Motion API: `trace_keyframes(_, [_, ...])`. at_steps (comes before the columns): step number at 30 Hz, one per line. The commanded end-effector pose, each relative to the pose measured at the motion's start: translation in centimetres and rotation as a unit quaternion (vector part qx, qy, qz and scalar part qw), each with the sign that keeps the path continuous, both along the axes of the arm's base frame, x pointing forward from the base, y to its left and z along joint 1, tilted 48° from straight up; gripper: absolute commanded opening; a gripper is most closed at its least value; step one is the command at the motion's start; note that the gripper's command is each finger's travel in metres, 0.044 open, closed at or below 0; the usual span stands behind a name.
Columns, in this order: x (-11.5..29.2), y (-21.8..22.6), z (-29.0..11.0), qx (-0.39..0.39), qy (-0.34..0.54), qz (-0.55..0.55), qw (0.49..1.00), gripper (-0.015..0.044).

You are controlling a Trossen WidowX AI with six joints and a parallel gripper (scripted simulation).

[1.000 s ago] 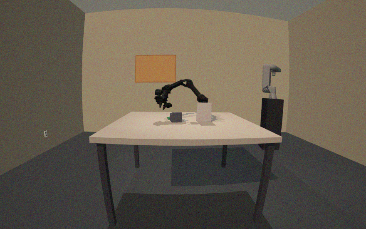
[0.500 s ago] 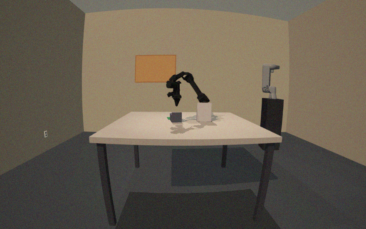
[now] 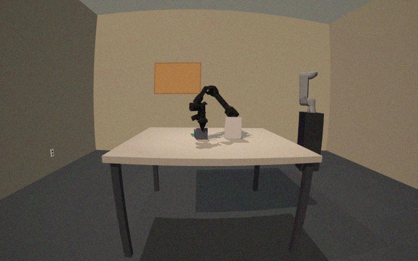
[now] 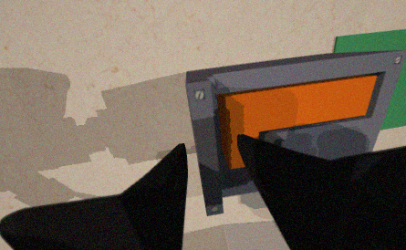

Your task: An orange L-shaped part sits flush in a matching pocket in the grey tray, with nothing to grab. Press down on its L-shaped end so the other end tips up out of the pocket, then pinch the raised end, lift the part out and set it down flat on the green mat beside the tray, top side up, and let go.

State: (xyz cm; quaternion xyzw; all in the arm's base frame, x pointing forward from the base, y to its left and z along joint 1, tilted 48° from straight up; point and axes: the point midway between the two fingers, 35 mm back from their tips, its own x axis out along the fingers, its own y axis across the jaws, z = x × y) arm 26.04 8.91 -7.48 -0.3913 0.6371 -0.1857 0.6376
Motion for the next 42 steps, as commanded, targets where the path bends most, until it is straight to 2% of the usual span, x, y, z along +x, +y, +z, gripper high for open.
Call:
trace_keyframes(1, [0.3,0.2,-0.1,0.004,-0.007,0.009,1.000,0.0180])
trace_keyframes(24, [0.8,-2.4,-2.4,0.003,-0.007,0.009,1.000,0.0180])
trace_keyframes(42, [0.6,-1.6,-2.4,0.005,-0.007,0.009,1.000,0.0180])
